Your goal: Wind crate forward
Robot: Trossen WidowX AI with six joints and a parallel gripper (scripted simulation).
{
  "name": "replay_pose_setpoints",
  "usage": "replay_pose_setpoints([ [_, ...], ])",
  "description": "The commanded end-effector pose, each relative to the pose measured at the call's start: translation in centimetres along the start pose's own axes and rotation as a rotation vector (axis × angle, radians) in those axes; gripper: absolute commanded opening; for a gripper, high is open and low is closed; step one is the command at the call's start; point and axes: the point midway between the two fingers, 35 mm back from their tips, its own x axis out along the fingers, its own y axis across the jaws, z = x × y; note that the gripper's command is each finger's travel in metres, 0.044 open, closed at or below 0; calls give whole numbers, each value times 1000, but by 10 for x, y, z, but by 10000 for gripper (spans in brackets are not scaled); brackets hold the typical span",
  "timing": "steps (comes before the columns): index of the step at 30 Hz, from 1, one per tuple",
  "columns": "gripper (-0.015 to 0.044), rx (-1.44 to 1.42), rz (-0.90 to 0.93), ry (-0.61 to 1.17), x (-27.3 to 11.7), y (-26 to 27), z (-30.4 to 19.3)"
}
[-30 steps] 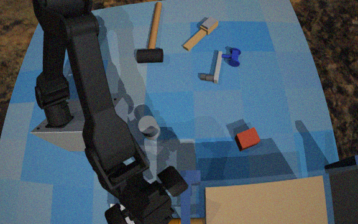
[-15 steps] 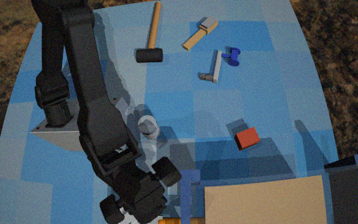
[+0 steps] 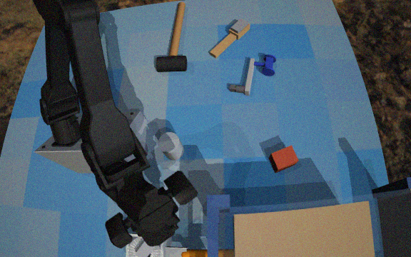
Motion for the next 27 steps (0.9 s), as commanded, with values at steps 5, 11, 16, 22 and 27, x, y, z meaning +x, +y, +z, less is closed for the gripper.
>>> replay_pose_setpoints([
  [5, 0, 1, 4, 8, -7, -6, -15],
  [11, 0, 2, 4, 9, -11, -11, -23],
  [16, 0, 2, 3, 9, -14, -15, -29],
  [22, 0, 2, 3, 9, -17, -22, -36],
  [27, 0, 2, 2, 9, -19, -29, -41],
])
